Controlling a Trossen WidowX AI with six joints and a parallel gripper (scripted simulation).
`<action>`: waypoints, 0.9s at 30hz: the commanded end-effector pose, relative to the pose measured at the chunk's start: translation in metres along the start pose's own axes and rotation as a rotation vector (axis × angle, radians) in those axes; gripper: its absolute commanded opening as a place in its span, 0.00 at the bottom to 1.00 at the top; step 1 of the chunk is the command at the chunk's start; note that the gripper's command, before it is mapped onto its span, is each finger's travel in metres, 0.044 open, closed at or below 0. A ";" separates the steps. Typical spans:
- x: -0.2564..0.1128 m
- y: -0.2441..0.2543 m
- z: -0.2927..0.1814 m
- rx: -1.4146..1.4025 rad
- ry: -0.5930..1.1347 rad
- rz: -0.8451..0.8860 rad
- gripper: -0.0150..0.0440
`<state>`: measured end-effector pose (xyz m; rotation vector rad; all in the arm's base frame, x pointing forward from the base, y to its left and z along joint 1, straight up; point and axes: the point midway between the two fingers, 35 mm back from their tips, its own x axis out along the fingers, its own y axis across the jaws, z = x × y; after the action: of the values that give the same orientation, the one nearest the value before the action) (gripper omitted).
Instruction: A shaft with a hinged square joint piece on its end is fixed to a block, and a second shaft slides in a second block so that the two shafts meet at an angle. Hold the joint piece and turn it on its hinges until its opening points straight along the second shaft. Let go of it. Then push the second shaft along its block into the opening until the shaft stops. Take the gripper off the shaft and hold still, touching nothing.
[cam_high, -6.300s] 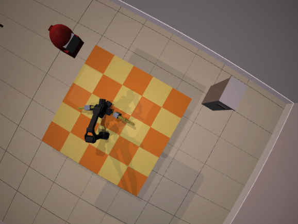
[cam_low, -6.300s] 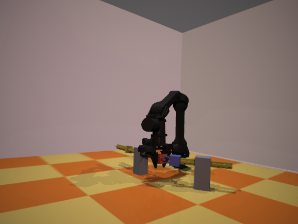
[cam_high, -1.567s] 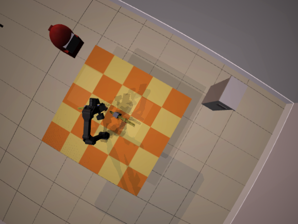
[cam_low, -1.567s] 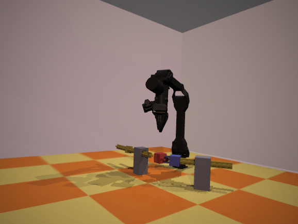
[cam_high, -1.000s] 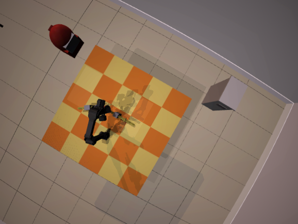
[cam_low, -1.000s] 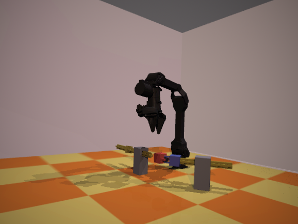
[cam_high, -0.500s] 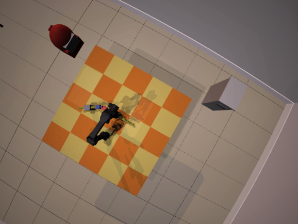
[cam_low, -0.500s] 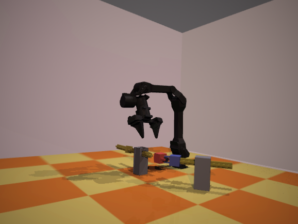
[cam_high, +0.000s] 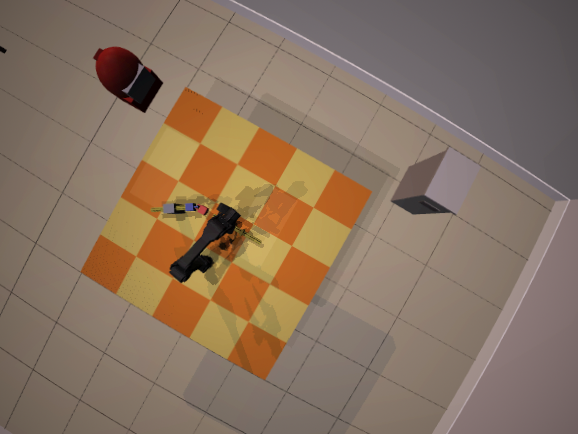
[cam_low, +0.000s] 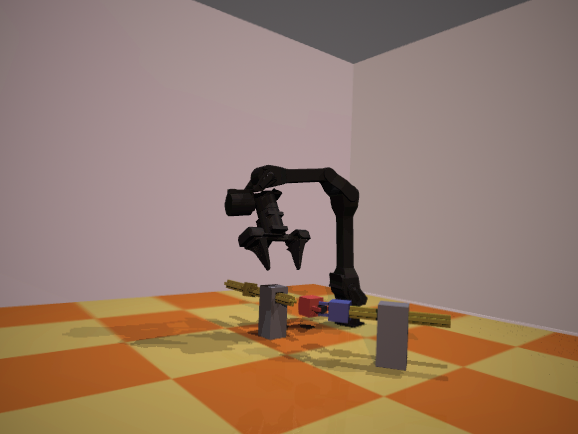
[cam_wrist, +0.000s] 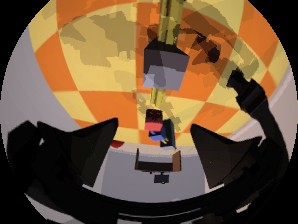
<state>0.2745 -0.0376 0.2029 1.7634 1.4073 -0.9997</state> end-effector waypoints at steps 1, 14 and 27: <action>-0.017 0.010 0.031 -0.007 -0.032 0.051 1.00; -0.109 -0.012 0.202 0.013 -0.213 0.225 1.00; -0.064 -0.010 0.222 -0.030 -0.449 0.158 1.00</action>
<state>0.2208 -0.2584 0.1653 1.5527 1.0060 -1.1429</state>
